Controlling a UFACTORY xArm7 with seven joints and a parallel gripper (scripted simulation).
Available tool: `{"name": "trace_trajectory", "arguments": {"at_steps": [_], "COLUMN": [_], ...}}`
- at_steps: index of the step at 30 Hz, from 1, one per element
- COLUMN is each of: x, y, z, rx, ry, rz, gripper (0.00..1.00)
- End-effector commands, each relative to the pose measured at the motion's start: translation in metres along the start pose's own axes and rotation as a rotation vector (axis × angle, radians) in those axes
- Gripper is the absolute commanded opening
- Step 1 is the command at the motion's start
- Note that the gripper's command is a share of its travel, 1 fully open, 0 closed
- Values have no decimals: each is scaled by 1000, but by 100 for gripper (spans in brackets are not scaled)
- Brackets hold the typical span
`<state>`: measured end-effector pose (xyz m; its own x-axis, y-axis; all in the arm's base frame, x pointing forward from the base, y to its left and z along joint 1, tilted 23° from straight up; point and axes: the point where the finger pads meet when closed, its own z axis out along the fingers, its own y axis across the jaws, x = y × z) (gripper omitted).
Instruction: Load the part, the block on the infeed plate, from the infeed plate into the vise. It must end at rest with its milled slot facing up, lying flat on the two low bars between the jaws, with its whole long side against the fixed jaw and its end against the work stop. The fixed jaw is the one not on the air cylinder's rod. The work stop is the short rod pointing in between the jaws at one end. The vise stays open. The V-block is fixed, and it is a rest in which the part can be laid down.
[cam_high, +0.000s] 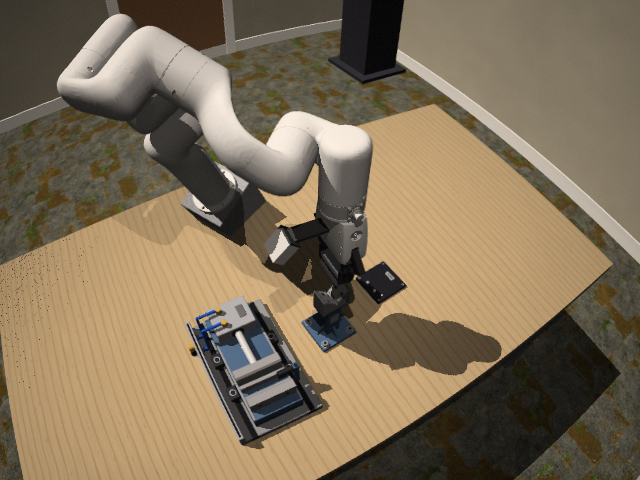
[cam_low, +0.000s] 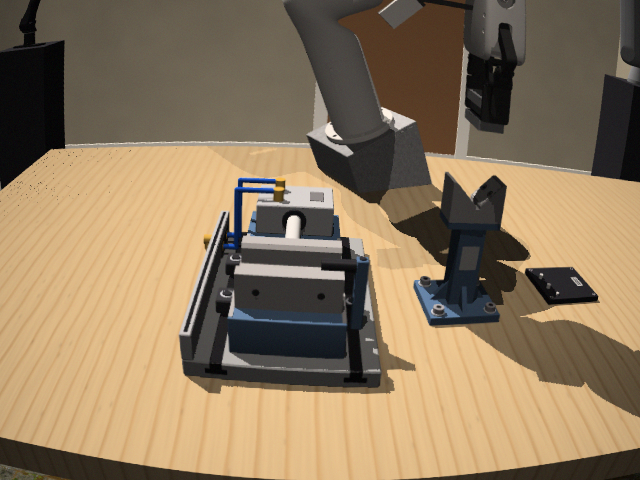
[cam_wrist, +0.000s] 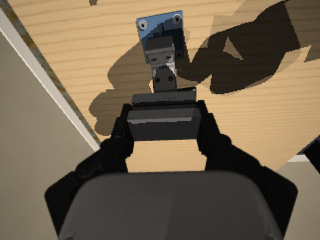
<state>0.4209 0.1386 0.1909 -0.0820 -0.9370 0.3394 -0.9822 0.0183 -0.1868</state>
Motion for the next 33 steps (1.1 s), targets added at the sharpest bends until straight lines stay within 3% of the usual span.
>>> {"name": "trace_trajectory", "arguments": {"at_steps": [1, 33], "x": [0, 1], "y": [-1, 0], "z": [0, 5], "rx": [1, -5], "ry": [0, 6], "rz": [-29, -83], "gripper": [0, 0]}}
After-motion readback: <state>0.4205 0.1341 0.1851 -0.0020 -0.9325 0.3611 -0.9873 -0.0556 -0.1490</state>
